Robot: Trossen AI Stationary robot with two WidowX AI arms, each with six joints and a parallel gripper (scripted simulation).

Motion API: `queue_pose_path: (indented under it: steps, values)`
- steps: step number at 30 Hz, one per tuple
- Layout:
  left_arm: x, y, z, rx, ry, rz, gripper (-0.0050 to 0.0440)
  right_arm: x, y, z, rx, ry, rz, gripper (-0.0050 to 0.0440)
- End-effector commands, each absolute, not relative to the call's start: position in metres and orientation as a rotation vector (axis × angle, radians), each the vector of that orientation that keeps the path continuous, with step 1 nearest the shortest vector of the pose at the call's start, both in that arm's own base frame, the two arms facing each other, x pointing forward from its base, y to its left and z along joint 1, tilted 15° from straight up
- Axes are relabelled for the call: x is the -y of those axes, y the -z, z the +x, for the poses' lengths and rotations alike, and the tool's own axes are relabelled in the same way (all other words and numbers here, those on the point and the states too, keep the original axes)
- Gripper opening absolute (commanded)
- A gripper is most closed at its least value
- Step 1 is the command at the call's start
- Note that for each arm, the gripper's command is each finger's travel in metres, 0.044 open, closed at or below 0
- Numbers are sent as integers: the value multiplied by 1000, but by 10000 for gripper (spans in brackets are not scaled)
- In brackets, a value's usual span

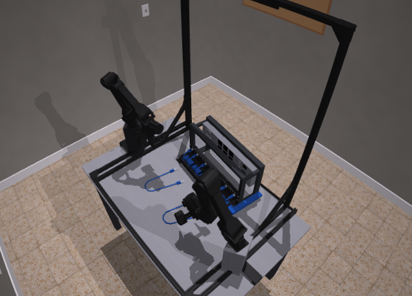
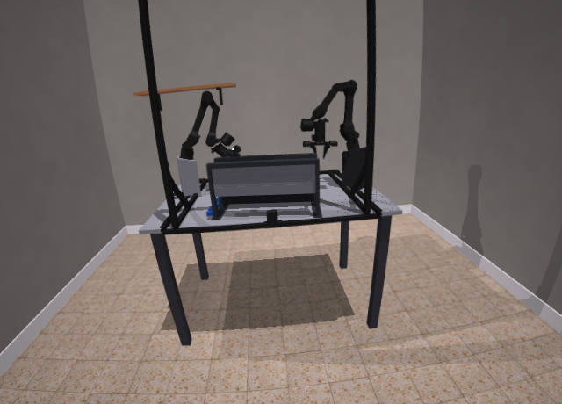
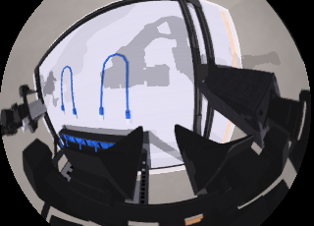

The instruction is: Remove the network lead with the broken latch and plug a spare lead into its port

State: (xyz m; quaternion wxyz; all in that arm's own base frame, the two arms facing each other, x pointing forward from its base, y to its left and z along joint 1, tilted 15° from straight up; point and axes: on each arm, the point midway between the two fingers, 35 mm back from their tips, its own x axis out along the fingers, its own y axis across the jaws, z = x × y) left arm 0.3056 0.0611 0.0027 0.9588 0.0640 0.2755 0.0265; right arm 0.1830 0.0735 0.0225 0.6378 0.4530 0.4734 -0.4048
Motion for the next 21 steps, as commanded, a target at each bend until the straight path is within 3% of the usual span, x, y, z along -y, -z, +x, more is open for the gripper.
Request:
queue_pose_path:
  steps: [1,17,18,21]
  values:
    - [-35,1,304,-667,-156,-67,176,-73,-23,183,-1081,924,1034,176]
    - [-35,1,304,-667,-156,-67,176,-73,-23,183,-1081,924,1034,176]
    - [-7,5,301,-775,-251,-264,176,-73,-23,183,-1081,924,1034,176]
    - [-7,5,301,-775,-251,-264,176,-73,-23,183,-1081,924,1034,176]
